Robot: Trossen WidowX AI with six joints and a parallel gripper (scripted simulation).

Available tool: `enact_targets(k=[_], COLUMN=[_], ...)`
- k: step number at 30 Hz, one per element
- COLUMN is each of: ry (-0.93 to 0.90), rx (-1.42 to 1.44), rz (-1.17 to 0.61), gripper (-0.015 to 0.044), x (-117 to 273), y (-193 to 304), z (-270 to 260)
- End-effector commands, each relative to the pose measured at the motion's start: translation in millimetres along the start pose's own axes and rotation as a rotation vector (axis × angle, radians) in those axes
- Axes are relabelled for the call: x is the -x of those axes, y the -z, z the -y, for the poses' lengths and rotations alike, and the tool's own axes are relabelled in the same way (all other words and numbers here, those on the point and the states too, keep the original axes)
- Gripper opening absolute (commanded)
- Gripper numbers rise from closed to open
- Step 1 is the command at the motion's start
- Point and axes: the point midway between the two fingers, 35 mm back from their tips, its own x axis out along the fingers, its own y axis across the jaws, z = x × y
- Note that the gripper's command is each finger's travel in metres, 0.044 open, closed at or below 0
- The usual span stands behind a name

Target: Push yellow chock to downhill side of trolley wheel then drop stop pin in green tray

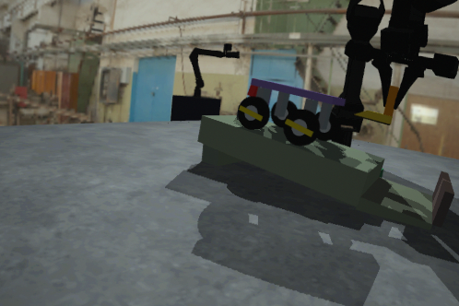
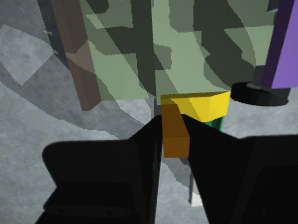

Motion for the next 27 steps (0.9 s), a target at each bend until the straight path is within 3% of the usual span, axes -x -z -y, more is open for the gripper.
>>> enact_targets(k=[1, 27], ry=[0.008, 0.009], rx=[0.005, 0.005], rz=[-0.007, -0.007], gripper=[0.0000, 0.0000], x=[-11.2, -58.2], y=[0.6, 0.5], z=[0.6, 3.0])
